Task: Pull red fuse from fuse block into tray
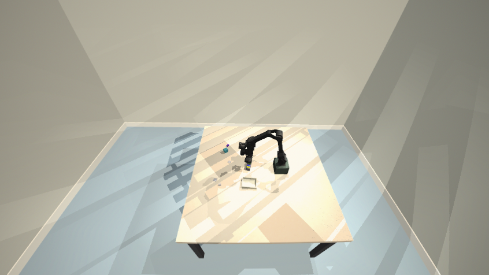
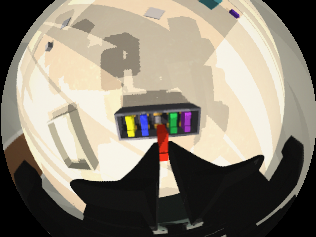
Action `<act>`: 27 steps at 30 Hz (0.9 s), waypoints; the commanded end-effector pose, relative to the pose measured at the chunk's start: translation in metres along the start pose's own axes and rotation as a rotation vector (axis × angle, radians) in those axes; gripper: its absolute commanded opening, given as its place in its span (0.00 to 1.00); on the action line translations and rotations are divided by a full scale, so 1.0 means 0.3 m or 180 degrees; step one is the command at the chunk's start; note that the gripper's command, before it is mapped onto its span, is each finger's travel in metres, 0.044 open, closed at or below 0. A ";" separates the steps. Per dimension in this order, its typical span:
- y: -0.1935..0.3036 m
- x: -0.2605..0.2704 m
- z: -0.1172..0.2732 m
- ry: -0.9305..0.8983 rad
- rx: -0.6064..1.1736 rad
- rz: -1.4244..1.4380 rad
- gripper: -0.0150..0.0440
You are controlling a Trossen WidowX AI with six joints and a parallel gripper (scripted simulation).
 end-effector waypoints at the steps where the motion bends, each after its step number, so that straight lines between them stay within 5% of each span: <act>1: -0.002 0.002 0.010 0.0008 -0.0011 0.0014 0.25; 27: 0.167 0.449 0.014 -0.0027 0.0006 0.0013 0.25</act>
Point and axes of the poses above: the point midway between the two fingers, 35 mm back from their tips, its own z axis back along the fingers, its own x axis across the jaws, y = z × x, the point moved 2 cm from there along z, back along the fingers, and after that the axes turned 14 degrees about -z, right-handed, at the moved point
